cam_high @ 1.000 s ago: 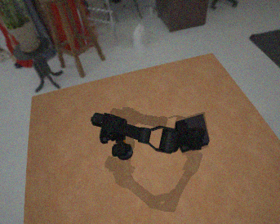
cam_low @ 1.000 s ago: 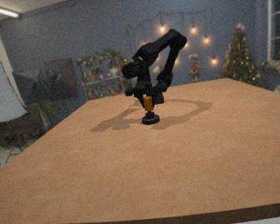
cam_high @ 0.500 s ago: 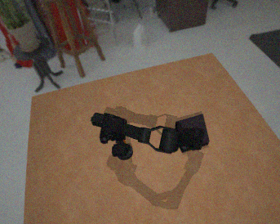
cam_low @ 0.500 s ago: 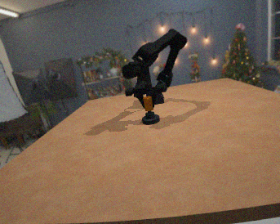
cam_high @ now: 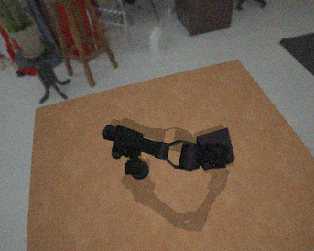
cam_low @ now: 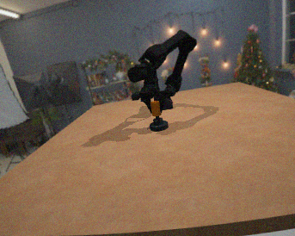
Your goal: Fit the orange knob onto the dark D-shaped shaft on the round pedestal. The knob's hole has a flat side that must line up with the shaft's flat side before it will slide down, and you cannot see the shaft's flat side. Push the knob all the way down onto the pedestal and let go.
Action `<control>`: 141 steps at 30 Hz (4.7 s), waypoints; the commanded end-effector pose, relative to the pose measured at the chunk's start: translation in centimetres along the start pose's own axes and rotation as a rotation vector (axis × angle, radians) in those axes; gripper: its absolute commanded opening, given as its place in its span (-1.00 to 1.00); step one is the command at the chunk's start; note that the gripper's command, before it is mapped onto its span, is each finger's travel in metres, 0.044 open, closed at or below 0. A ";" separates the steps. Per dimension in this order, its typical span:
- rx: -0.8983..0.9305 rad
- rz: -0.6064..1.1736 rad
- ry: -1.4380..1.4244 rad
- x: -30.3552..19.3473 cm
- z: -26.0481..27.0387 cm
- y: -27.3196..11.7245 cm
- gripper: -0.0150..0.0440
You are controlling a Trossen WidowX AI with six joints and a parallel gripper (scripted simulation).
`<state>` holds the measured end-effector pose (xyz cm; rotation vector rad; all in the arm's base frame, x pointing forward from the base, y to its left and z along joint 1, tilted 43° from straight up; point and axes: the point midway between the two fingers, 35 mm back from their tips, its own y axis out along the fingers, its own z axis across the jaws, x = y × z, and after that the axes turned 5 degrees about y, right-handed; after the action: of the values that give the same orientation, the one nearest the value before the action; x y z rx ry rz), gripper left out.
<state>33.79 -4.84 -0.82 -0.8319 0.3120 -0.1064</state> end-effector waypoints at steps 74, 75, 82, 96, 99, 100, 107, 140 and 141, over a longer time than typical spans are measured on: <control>-0.003 0.000 0.061 -0.2 0.0 0.0 -0.49; -0.003 0.000 0.061 -0.2 0.1 0.0 -0.49; -0.003 0.000 0.061 0.0 0.2 -0.2 -0.49; -0.003 0.000 0.061 0.0 0.0 0.3 -0.49; -0.002 0.000 0.061 -0.1 0.0 0.4 -0.49; -0.003 0.000 0.061 -0.1 0.0 0.4 -0.49; -0.003 0.000 0.061 -0.1 0.0 0.4 -0.49; -0.003 0.000 0.061 -0.2 -0.1 0.2 -0.49; -0.003 0.000 0.061 -0.3 0.0 0.1 -0.49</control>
<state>33.69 -4.59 -1.05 -0.8308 0.3634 -0.1312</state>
